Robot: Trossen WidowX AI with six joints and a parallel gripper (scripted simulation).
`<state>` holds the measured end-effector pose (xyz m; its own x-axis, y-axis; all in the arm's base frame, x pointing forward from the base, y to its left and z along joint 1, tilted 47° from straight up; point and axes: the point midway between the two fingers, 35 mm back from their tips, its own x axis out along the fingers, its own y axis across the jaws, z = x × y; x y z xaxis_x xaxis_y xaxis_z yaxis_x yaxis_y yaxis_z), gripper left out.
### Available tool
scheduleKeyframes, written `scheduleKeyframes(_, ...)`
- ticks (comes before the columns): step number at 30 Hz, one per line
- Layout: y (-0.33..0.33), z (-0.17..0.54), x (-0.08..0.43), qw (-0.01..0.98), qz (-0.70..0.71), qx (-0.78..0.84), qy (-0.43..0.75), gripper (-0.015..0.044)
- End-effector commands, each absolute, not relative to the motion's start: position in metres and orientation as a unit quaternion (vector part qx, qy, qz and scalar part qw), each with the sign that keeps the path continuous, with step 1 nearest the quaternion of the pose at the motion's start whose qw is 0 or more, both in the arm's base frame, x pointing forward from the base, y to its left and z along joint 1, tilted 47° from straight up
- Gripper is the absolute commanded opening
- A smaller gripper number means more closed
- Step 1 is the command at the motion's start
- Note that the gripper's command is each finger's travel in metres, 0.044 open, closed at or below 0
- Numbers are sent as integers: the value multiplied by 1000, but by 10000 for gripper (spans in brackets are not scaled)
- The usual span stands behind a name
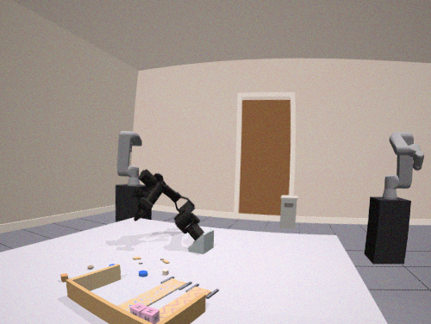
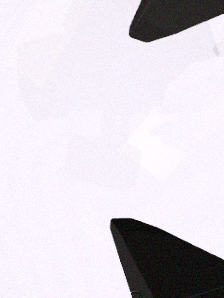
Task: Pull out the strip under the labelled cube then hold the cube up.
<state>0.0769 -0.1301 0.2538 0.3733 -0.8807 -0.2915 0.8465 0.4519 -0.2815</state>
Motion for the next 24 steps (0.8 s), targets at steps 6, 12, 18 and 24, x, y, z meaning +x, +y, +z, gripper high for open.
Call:
scheduleKeyframes(6,-109,251,142,850,-460,-93,242,400)
scheduleKeyframes(12,-69,233,208,878,-373,-122,276,400)
scheduleKeyframes(18,-33,209,254,884,-315,-173,299,400)
scheduleKeyframes(24,16,167,299,881,-244,-248,320,400)
